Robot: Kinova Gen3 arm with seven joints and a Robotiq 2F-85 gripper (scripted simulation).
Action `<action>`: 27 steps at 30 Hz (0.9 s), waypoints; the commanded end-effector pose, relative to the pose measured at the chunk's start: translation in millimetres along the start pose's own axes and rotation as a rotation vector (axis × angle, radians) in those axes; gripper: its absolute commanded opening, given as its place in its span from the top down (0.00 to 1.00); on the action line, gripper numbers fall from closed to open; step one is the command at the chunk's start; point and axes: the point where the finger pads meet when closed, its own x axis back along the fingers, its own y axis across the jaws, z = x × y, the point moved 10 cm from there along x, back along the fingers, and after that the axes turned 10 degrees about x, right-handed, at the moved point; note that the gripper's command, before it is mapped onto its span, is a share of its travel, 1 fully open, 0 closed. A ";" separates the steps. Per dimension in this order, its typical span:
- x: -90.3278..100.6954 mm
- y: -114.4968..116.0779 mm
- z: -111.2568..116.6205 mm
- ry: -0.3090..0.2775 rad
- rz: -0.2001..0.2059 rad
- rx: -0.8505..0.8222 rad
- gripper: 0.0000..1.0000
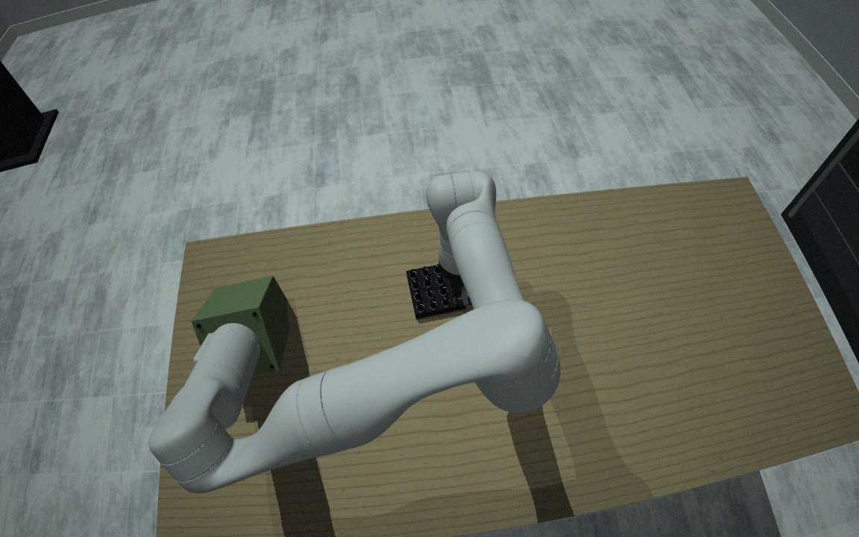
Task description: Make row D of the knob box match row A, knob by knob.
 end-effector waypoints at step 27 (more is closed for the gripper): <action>0.8 0.0 0.4 0.002 0.000 -0.021 0.92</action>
